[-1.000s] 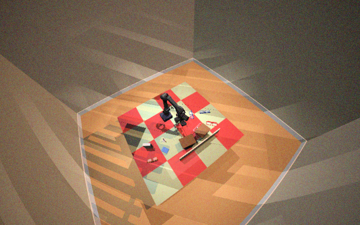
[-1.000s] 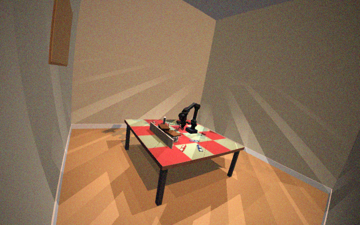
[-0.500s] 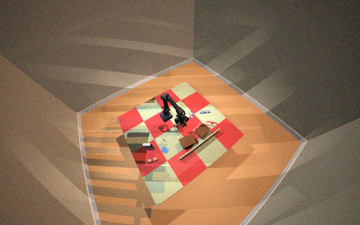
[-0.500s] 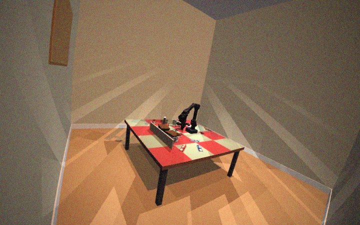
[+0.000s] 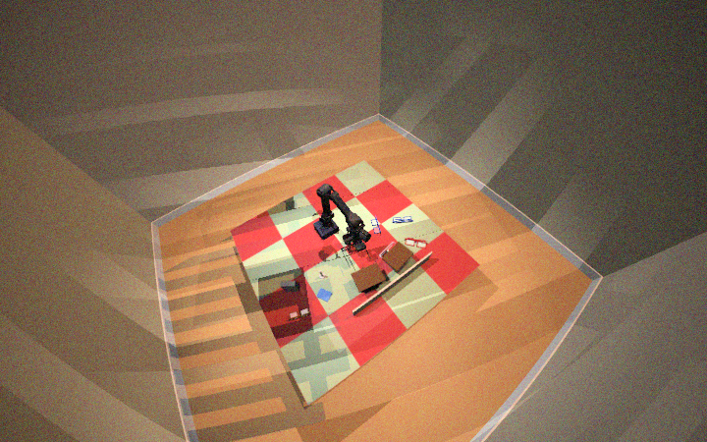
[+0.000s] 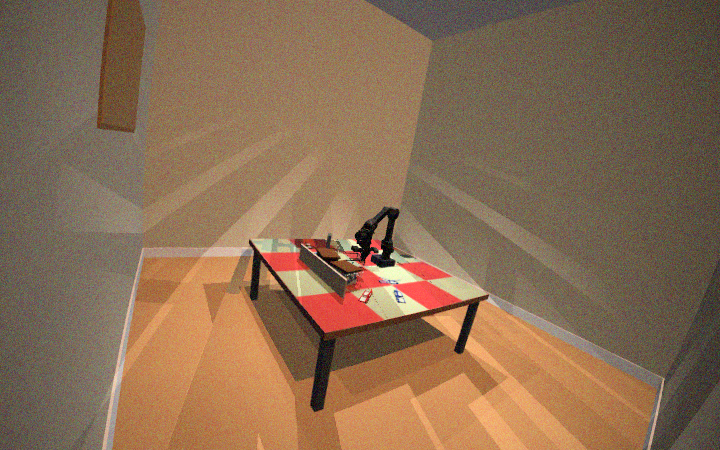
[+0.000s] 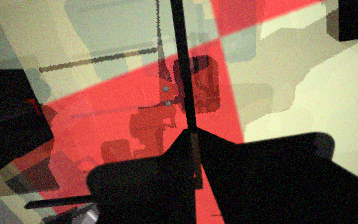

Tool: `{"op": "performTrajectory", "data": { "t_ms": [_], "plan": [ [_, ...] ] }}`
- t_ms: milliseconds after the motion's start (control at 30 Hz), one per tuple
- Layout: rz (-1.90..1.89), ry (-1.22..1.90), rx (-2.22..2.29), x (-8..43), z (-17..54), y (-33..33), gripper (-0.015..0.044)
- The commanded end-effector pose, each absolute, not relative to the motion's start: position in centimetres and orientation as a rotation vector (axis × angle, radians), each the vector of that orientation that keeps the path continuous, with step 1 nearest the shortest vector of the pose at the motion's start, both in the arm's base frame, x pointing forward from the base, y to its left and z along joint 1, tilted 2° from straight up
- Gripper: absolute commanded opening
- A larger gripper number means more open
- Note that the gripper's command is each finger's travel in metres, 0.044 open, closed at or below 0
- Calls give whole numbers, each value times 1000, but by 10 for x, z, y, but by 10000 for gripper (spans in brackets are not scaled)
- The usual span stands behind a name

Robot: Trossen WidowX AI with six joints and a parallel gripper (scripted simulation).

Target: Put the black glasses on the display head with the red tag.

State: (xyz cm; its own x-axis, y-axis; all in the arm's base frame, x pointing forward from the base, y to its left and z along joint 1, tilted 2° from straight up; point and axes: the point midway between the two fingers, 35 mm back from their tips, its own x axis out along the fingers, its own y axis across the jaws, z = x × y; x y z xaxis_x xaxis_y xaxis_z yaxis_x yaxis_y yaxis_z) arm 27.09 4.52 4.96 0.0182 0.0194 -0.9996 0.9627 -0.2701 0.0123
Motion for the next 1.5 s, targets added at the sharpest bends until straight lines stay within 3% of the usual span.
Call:
{"op": "performTrajectory", "data": {
  "t_ms": [0,1467],
  "plan": [
    [-1367,1076,1444,278,52,44,0],
    [-1367,1067,1440,335,52,29,0]
  ]
}}
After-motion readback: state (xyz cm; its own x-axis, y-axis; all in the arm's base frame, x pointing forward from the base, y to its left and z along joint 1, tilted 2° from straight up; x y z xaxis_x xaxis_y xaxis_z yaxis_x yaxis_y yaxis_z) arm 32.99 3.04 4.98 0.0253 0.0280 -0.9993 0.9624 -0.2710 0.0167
